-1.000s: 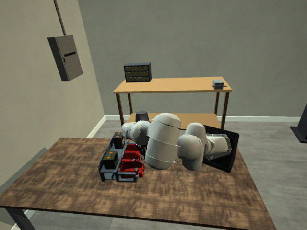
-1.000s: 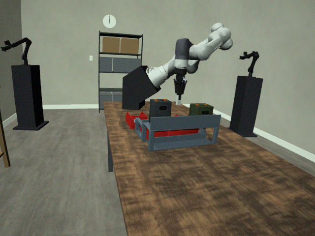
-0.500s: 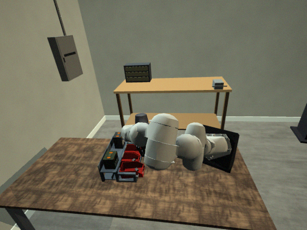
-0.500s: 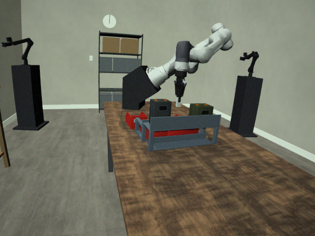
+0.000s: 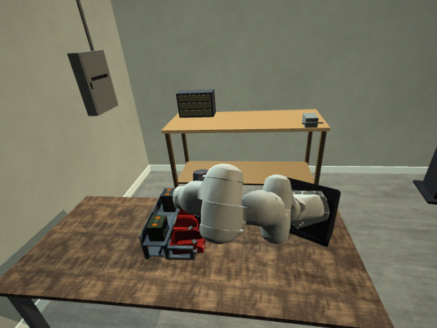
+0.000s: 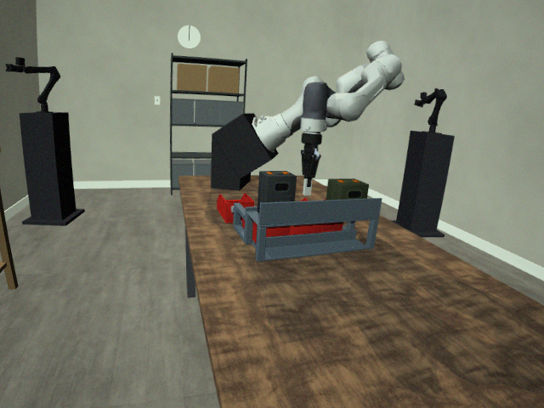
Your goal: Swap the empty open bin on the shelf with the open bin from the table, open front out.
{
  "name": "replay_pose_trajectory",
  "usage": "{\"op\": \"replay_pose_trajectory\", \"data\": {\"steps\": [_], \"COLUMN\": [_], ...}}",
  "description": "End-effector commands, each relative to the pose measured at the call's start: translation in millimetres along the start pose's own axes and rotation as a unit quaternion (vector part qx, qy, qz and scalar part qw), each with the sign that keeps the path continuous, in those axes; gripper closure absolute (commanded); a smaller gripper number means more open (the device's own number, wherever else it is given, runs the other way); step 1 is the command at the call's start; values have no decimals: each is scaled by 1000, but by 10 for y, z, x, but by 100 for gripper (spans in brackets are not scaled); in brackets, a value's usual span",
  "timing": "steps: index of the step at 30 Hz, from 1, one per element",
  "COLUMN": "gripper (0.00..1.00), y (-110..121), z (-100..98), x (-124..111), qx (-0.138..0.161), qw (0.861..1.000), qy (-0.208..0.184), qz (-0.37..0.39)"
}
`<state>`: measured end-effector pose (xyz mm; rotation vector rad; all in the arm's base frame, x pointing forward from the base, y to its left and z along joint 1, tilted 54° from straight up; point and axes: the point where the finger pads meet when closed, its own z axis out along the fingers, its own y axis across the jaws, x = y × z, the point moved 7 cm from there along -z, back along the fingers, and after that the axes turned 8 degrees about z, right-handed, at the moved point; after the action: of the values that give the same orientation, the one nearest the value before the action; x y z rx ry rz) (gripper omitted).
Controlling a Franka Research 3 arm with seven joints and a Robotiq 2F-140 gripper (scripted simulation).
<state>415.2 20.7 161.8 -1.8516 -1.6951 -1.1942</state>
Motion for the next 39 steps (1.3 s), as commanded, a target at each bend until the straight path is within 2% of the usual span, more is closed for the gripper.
{"op": "replay_pose_trajectory", "data": {"steps": [1, 8, 20, 39], "gripper": [100, 100, 100, 100], "y": [27, 29, 31, 31], "z": [116, 326, 513, 558], "x": [-21, -20, -20, -20], "qx": [-6, -6, -6, -6], "qw": [1000, 1000, 1000, 1000], "qy": [-4, -4, -4, -4], "qz": [-7, -7, -7, -7]}}
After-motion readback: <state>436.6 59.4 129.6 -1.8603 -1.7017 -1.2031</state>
